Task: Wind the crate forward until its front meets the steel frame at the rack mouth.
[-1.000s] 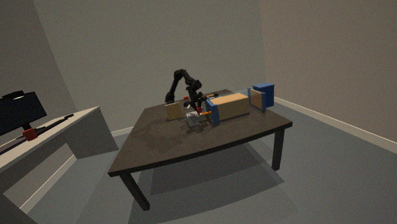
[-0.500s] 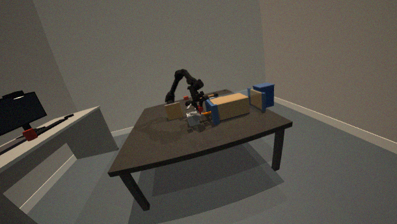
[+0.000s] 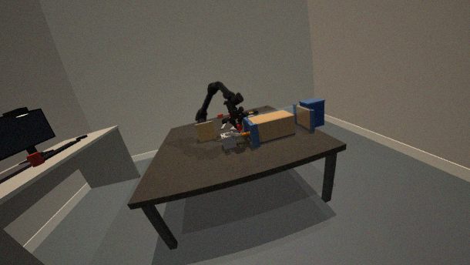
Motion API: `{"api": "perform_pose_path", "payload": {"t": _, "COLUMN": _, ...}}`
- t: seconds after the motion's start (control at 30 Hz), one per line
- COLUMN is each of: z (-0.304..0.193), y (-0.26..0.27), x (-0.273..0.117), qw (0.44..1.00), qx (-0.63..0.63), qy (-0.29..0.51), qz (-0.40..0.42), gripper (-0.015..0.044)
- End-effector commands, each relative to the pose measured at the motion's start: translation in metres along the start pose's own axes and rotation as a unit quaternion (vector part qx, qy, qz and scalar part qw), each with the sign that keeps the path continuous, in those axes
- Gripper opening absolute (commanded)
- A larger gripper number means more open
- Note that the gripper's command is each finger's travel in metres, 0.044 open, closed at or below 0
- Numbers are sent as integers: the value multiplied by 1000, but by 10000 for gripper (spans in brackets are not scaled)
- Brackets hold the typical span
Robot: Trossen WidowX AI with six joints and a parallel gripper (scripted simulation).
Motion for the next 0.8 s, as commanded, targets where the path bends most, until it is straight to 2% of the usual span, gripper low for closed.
{"api": "perform_pose_path", "payload": {"t": 0.0, "z": -11, "y": 12, "x": -2, "qw": 1000, "qx": 0, "qy": 14, "qz": 11, "gripper": 0}}
{"api": "perform_pose_path", "payload": {"t": 0.77, "z": -34, "y": 34, "x": -15, "qw": 1000, "qx": 0, "qy": 16, "qz": 12, "gripper": 0}}
Point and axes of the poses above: the point midway between the two fingers, 35 mm back from their tips, its own x axis out along the fingers, its own y axis across the jaws, z = x × y, the point moved 3 cm from there along -x, back along the fingers, and after that the axes turned 8 degrees about -x, right-handed, at the moved point
